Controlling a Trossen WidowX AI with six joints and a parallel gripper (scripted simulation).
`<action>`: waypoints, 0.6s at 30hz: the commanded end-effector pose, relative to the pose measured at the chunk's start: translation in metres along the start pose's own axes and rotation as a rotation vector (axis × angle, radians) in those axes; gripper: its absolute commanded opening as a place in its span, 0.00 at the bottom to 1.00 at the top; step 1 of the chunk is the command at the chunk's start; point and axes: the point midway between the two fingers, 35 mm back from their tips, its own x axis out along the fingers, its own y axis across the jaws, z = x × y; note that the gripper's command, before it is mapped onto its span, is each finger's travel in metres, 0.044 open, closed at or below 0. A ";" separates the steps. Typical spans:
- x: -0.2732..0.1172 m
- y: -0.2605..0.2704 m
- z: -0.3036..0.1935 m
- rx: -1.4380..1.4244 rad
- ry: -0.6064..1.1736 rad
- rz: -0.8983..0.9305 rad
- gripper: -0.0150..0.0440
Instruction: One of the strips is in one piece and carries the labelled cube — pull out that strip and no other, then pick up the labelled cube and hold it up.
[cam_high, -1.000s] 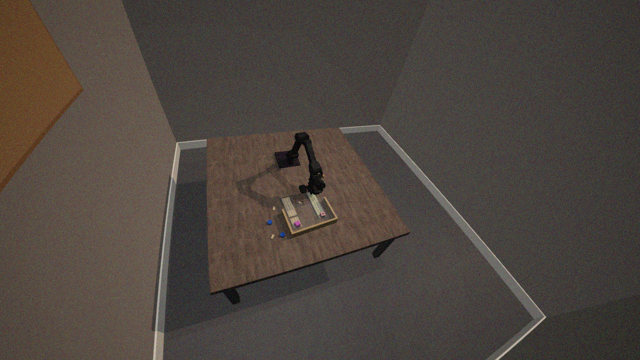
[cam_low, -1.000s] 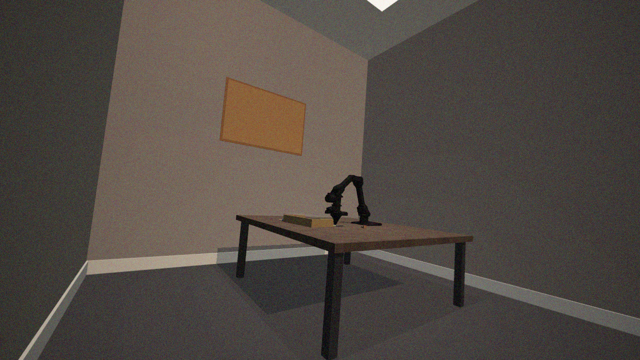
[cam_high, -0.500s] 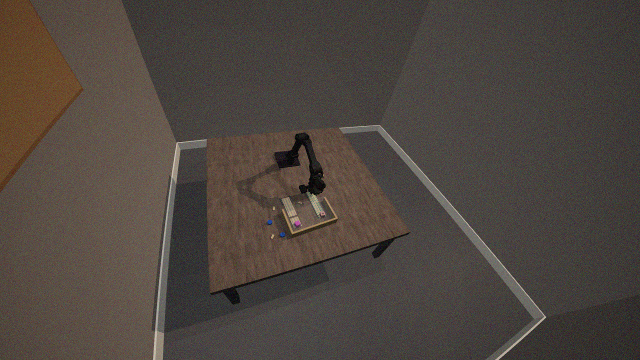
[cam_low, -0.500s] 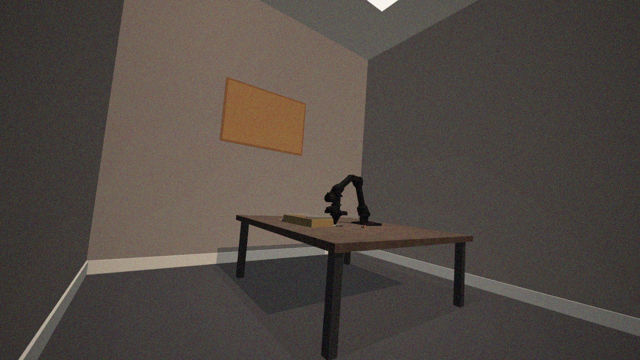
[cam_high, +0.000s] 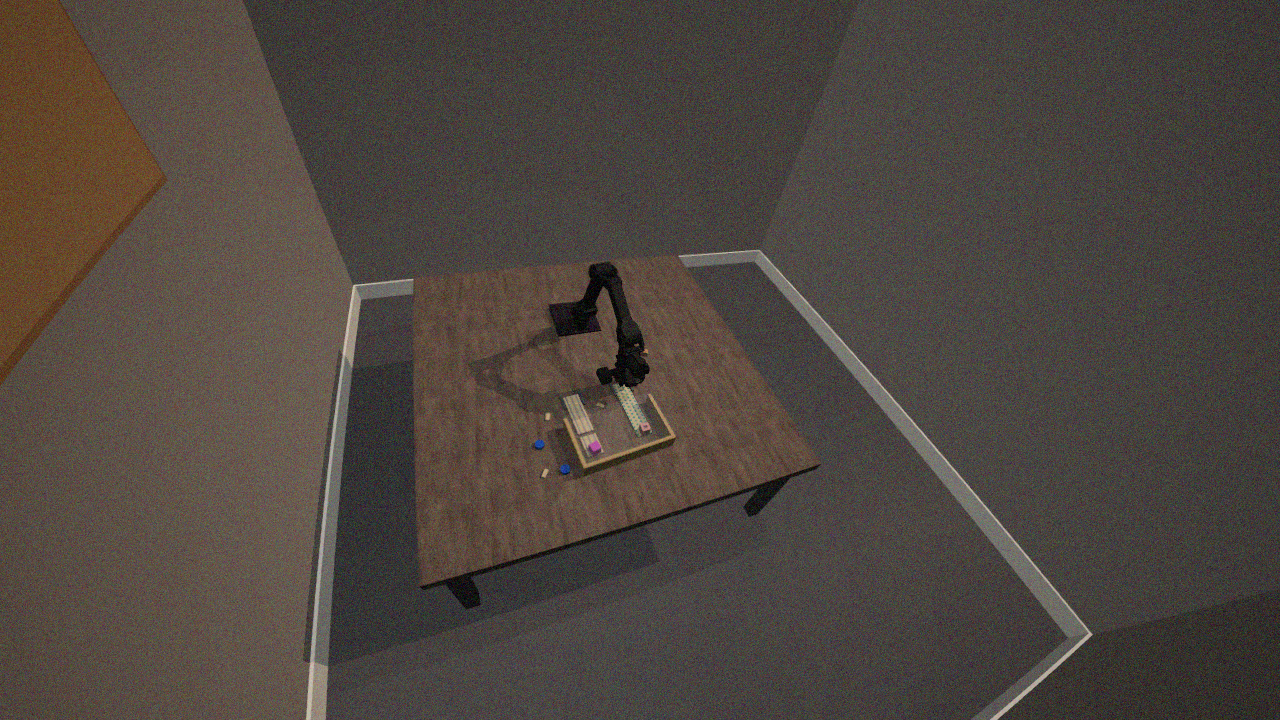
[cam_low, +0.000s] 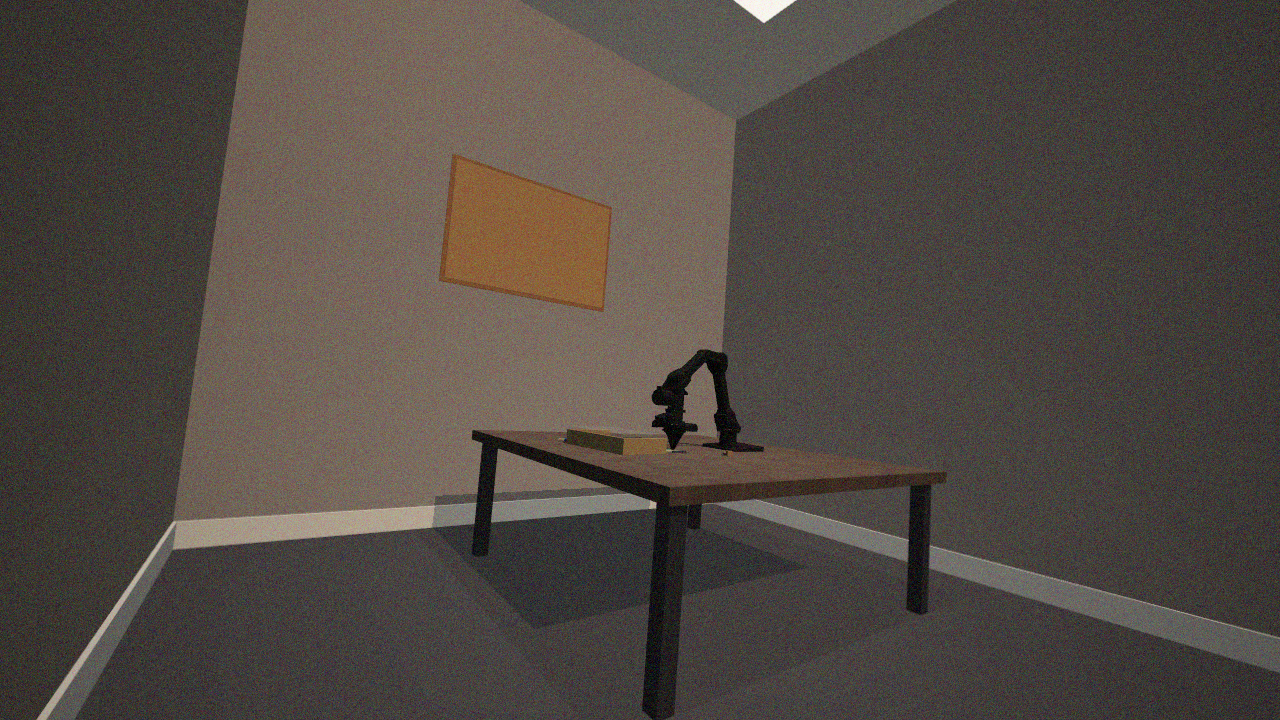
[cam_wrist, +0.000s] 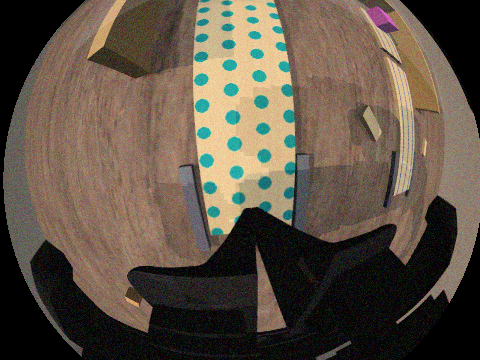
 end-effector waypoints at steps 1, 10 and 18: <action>0.003 -0.001 -0.008 0.004 0.009 -0.003 0.25; 0.005 -0.001 -0.022 0.004 0.010 -0.003 0.25; 0.006 -0.001 -0.034 0.004 0.011 -0.003 0.25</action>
